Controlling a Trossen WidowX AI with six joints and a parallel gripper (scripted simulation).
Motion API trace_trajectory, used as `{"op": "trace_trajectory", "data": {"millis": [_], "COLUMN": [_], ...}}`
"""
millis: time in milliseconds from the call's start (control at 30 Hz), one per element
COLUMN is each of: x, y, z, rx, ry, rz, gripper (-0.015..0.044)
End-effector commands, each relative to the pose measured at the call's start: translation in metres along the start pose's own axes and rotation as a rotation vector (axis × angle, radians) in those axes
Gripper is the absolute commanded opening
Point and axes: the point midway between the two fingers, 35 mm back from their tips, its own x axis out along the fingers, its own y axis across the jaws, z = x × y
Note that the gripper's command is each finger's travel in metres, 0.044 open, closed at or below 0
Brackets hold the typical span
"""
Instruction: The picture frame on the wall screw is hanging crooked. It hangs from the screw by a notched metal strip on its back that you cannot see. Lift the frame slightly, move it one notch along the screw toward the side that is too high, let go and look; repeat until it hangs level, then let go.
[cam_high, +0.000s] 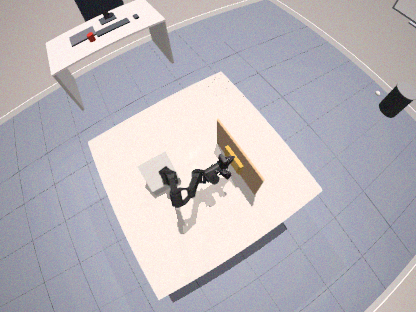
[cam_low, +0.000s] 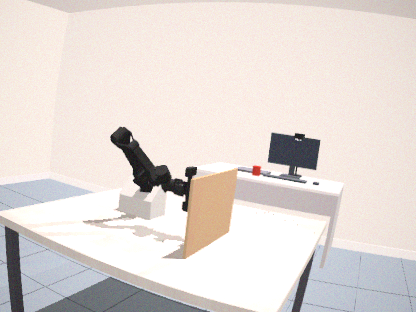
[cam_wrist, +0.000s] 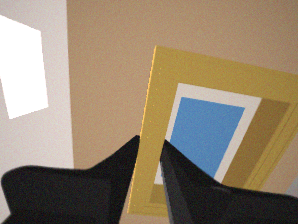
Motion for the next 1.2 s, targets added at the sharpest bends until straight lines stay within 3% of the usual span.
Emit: {"op": "trace_trajectory", "data": {"millis": [0,167,333,700,867,1167], "x": [0.000,0.000,-0.006,-0.095,-0.096,-0.141], "y": [0.000,0.000,0.000,-0.005,-0.006,0.005], "z": [0.000,0.000,0.002,0.002,0.005,0.011], "rx": [-0.005,-0.005,-0.012,-0.122,-0.122,-0.214], "ry": [0.000,0.000,0.000,0.003,0.003,0.068], "rz": [0.000,0.000,0.000,-0.004,-0.011,-0.020], "gripper": [0.0131,0.0260,0.0260,0.0260,0.0260,0.0260]}}
